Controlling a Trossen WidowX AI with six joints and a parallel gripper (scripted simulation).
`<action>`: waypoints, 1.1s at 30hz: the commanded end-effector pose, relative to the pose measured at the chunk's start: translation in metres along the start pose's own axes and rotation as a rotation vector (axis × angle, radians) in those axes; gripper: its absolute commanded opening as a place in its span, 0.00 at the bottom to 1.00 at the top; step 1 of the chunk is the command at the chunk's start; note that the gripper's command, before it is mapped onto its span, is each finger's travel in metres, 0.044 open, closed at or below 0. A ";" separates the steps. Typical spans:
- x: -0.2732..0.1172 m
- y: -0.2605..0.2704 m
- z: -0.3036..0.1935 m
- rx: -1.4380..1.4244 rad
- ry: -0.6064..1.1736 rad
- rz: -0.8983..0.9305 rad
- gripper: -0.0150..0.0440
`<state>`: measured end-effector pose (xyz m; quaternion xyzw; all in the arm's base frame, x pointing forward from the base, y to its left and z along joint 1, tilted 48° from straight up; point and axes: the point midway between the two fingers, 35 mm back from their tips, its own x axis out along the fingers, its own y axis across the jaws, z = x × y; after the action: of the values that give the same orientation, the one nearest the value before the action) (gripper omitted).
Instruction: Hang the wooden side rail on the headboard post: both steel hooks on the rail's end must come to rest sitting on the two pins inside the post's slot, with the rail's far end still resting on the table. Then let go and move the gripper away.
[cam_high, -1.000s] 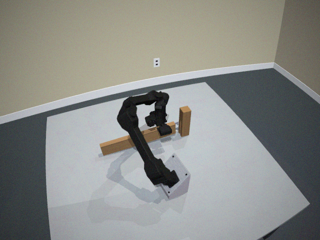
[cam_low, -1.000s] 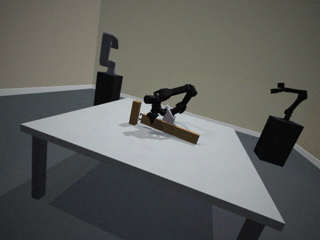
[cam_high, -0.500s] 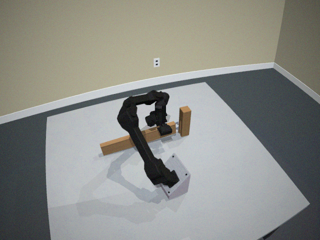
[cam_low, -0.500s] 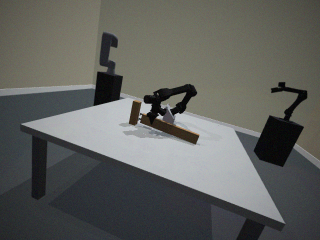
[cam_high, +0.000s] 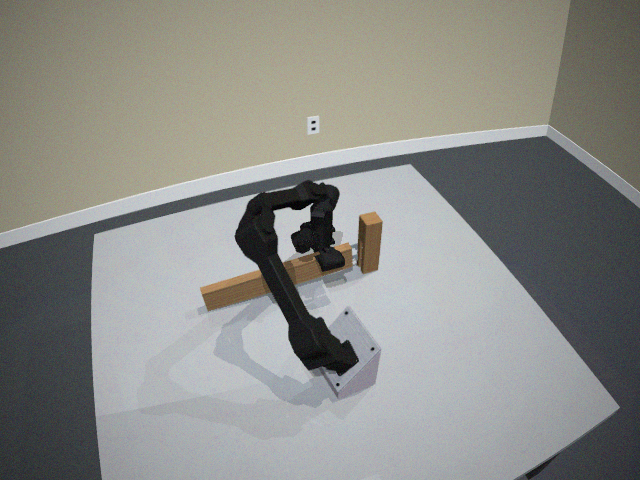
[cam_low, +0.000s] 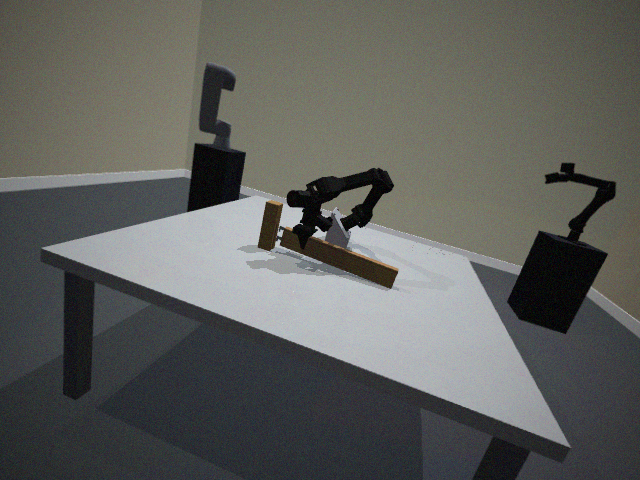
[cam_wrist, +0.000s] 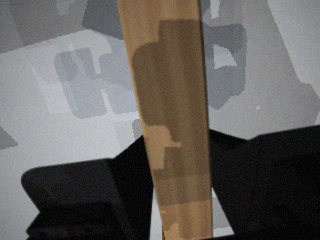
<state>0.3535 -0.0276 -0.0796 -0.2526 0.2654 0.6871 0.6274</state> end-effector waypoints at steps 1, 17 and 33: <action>-0.004 -0.001 -0.003 0.002 0.004 -0.008 0.25; -0.003 0.001 -0.005 0.002 0.004 -0.008 0.25; -0.004 0.000 -0.006 0.002 0.004 -0.008 0.25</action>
<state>0.3539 -0.0299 -0.0818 -0.2530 0.2651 0.6871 0.6274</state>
